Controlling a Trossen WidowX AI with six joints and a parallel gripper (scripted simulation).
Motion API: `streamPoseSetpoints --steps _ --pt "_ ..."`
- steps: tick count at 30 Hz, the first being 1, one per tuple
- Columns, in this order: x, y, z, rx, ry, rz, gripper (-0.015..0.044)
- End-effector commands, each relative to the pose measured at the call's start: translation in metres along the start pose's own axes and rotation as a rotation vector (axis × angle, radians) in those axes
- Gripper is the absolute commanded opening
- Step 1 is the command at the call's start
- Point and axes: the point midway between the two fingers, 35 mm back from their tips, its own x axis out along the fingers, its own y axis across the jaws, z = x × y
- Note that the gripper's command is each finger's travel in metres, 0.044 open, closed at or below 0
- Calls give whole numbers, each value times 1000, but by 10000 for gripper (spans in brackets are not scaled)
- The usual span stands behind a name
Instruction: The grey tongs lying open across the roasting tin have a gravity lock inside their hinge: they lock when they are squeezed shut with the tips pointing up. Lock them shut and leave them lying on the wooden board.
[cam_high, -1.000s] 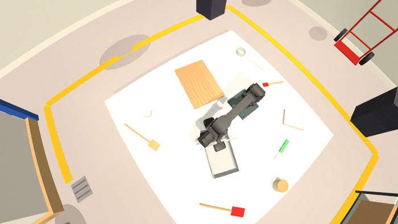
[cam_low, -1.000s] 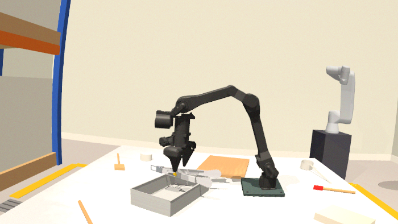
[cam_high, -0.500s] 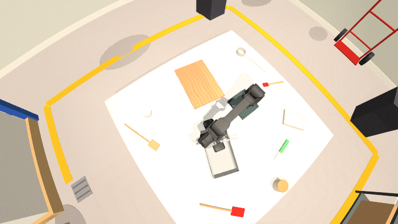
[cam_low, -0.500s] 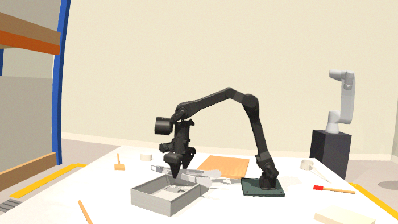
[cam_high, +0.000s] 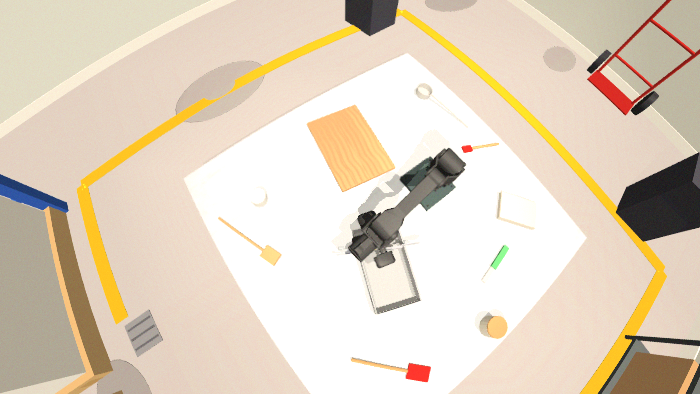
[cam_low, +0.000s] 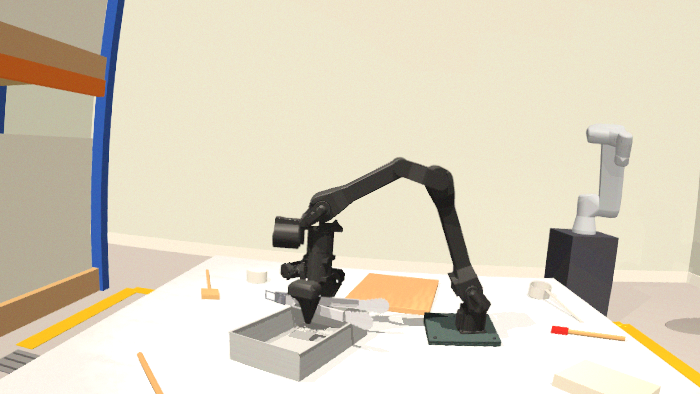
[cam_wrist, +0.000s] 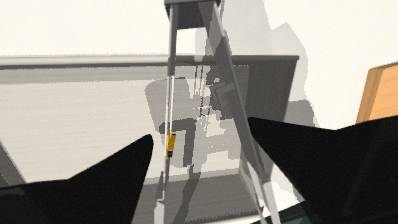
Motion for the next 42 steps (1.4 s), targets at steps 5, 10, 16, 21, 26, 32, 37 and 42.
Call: streamPoseSetpoints --steps 5,10,16,21,26,32,37,42 --pt "6 0 -1 0 1 0 414" --pt "6 0 -1 0 1 0 341" --pt "6 0 -1 0 1 0 301" --pt "6 0 -1 0 1 0 268" --pt "6 0 -1 0 1 0 235" --pt "6 0 -1 0 1 0 195" --pt "6 0 -1 0 1 0 161" --pt "6 0 -1 0 1 0 128"
